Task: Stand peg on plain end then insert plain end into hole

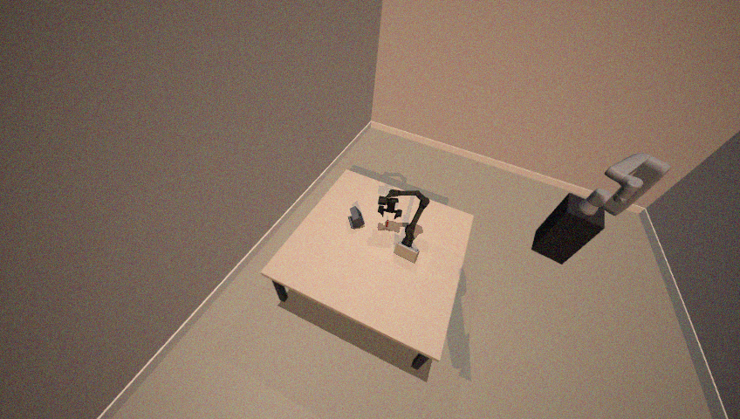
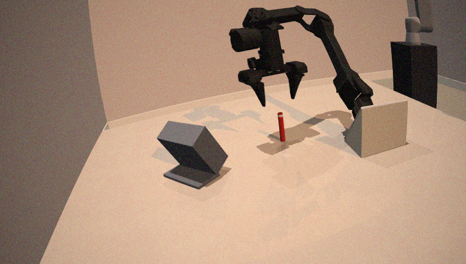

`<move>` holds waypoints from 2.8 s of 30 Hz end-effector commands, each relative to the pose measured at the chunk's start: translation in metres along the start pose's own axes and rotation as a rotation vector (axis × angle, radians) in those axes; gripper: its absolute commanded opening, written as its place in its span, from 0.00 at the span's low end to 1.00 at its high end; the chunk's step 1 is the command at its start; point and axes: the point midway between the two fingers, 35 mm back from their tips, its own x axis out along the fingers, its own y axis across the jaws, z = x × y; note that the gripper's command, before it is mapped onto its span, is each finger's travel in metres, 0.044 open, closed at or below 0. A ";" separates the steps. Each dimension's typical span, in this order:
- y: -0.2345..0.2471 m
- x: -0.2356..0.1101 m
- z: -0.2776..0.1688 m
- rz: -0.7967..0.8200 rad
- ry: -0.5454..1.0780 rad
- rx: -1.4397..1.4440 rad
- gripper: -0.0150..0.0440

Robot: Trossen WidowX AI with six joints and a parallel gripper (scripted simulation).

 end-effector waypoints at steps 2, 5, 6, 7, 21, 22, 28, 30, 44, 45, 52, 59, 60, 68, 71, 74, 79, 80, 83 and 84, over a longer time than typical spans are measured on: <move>0.000 0.001 0.000 0.002 -0.002 0.138 1.00; 0.000 0.002 0.000 0.002 -0.002 0.214 1.00; 0.000 0.002 0.000 0.002 -0.002 0.240 1.00; 0.000 0.002 0.000 0.002 -0.002 0.266 1.00; 0.000 0.004 0.001 0.002 -0.002 0.623 1.00; 0.000 0.004 0.001 0.002 -0.002 0.649 1.00; 0.000 0.005 0.001 0.002 -0.002 0.802 1.00; 0.000 0.006 0.001 0.002 -0.002 0.853 1.00; 0.000 0.008 0.001 0.003 -0.002 1.211 1.00; 0.000 0.008 0.001 0.003 -0.002 1.237 1.00; 0.000 0.009 0.001 0.003 -0.002 1.377 1.00; 0.000 0.010 0.001 0.003 -0.001 1.377 1.00; 0.000 0.012 0.001 0.003 -0.001 1.377 1.00; 0.002 0.024 0.000 0.002 0.002 1.377 1.00; 0.002 0.029 0.000 0.002 0.002 1.377 1.00; 0.002 0.034 0.000 0.003 0.003 1.377 1.00; 0.002 0.042 0.001 0.003 0.003 1.377 1.00; 0.002 0.044 0.001 0.003 0.003 1.377 1.00; 0.002 0.049 0.001 0.003 0.002 1.377 1.00; 0.002 0.050 0.001 0.003 0.002 1.377 1.00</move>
